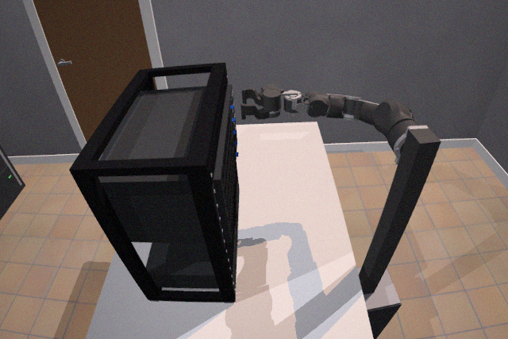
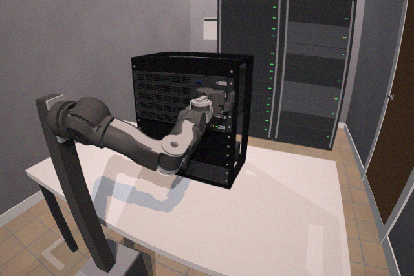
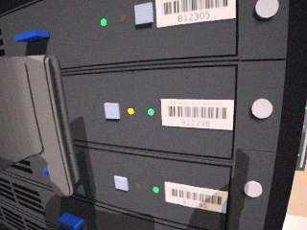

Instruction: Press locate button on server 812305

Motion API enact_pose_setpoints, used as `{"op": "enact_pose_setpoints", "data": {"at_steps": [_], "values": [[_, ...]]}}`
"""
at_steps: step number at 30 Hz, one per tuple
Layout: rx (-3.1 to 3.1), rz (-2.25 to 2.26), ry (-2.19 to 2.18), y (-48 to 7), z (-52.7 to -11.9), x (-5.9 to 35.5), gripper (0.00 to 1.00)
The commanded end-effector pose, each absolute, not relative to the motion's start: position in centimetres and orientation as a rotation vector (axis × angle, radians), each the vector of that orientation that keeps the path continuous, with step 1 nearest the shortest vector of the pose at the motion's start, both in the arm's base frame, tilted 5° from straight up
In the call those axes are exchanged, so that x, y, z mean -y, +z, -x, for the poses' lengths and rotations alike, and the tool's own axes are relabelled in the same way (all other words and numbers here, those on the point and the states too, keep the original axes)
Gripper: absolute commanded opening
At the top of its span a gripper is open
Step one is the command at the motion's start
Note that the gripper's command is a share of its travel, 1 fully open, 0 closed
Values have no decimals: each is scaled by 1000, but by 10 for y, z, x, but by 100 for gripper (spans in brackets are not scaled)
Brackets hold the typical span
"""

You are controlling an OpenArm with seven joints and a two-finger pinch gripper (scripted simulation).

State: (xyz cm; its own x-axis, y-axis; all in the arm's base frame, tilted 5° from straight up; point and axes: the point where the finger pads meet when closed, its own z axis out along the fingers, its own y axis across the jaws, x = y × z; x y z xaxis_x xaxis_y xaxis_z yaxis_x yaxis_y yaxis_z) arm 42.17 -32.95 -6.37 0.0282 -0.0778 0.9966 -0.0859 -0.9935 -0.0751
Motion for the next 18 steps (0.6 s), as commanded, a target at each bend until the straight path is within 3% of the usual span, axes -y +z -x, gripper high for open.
{"op": "enact_pose_setpoints", "data": {"at_steps": [1,18], "values": [[171,-2249,2183,-63,-421,328,60],[171,-2249,2183,-61,-390,326,60]]}}
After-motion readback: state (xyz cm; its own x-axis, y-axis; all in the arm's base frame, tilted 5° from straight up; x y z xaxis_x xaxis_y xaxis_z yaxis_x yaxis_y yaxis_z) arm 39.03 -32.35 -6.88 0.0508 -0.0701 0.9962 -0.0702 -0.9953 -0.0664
